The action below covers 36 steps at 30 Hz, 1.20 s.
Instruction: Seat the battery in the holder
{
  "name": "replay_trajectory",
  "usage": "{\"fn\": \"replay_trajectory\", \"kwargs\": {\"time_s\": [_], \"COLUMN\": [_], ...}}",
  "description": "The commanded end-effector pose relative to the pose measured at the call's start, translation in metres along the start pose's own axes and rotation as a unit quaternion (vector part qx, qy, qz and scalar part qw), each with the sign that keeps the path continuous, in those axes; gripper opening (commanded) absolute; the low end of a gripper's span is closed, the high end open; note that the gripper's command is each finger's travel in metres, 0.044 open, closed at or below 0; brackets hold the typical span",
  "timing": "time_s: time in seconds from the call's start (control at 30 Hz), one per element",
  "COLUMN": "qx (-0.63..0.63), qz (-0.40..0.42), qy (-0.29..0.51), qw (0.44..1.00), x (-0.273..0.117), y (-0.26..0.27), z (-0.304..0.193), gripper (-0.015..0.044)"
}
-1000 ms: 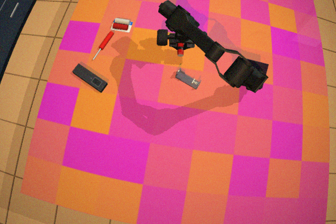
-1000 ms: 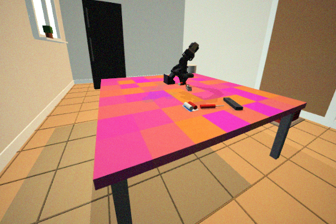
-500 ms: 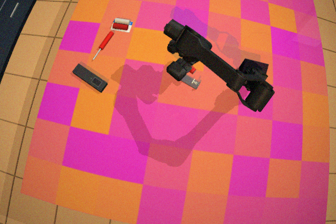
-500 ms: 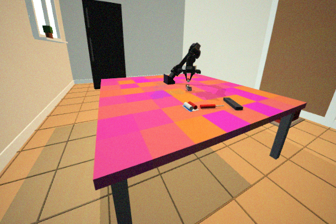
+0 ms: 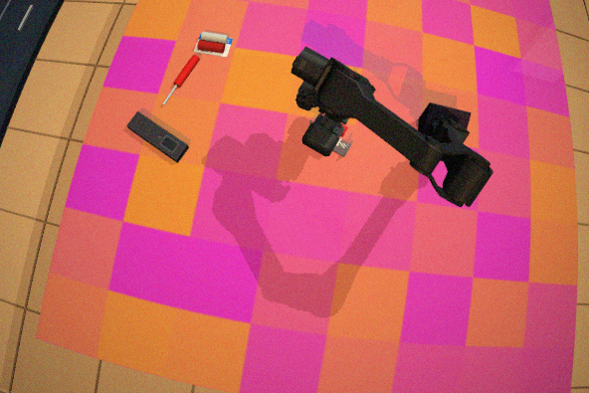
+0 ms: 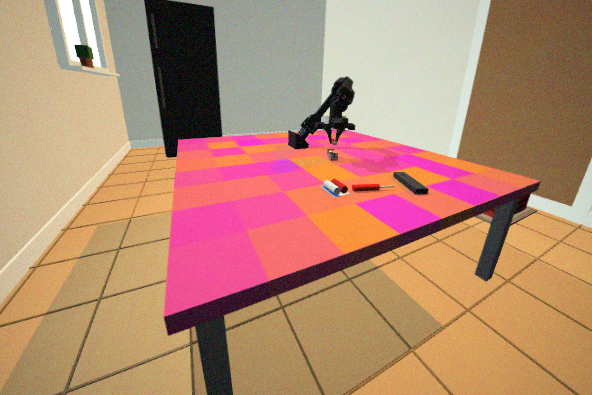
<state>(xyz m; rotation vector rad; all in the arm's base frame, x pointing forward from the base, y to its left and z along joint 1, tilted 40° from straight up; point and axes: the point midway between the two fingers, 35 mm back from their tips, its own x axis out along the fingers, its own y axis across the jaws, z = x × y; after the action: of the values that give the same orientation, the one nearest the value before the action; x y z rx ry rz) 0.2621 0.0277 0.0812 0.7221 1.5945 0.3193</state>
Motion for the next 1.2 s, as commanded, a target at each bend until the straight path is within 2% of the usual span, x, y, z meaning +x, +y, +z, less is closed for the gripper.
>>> {"fn": "replay_trajectory", "kwargs": {"time_s": [0.0, 0.5, 1.17], "qx": [0.002, 0.010, 0.011], "qz": [-0.003, -0.005, -0.012], "qy": [-0.022, -0.110, -0.159], "qw": [1.000, 0.994, 0.987], "x": [0.007, 0.033, 0.041], "y": [0.000, 0.002, 0.002], "z": [0.000, 0.003, 0.000], "gripper": [0.0084, 0.0084, 0.0084]}}
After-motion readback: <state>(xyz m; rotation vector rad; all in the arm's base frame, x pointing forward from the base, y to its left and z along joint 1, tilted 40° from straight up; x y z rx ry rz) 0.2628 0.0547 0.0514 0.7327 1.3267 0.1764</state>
